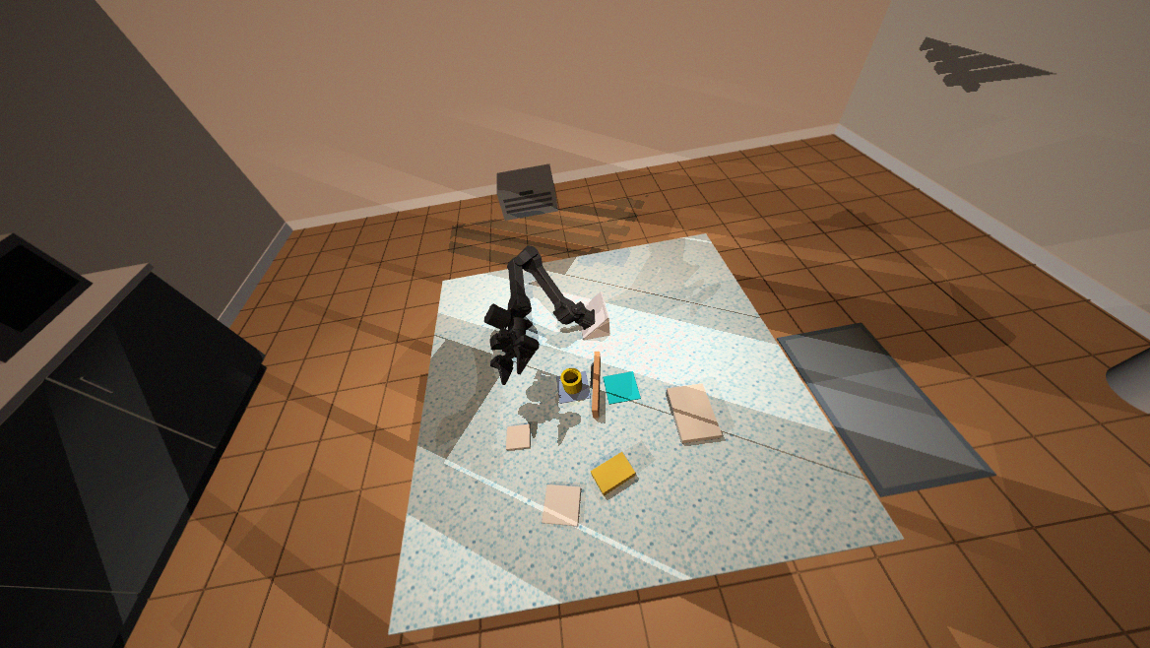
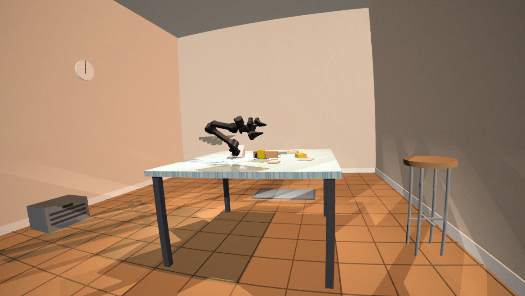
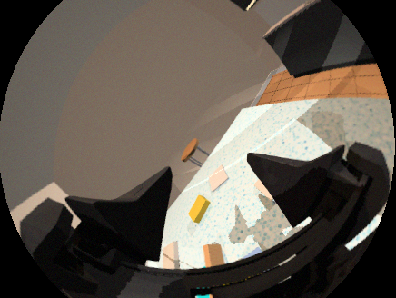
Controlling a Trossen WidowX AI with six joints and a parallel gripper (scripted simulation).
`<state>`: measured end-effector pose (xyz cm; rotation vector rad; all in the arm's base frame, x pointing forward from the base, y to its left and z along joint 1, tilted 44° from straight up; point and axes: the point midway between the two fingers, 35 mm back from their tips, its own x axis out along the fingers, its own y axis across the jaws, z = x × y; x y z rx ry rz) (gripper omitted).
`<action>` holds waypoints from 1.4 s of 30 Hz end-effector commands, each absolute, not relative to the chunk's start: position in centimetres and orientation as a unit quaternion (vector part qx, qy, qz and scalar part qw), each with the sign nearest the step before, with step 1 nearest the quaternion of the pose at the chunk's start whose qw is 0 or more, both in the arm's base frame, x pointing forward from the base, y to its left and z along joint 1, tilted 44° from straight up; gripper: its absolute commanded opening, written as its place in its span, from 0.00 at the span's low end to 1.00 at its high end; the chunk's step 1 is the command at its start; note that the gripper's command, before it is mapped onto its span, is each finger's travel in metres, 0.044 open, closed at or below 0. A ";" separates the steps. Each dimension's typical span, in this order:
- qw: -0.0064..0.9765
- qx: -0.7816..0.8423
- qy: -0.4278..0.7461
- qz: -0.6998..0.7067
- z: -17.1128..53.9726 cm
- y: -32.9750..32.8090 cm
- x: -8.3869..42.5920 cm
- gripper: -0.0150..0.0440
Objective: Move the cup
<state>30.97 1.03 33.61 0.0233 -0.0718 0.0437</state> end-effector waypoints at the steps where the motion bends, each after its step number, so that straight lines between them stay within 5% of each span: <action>1: 0.999 0.009 -0.027 0.021 33.3 1.1 31.1 0.89; 9: 0.922 -0.185 0.340 0.024 19.2 4.0 32.4 0.54; 18: 0.591 -0.518 0.609 0.111 11.8 4.6 24.8 0.54; 22: 0.438 -0.617 0.638 0.141 12.6 4.2 23.1 0.54; 42: 0.433 -0.620 0.639 0.142 12.6 4.0 23.1 0.54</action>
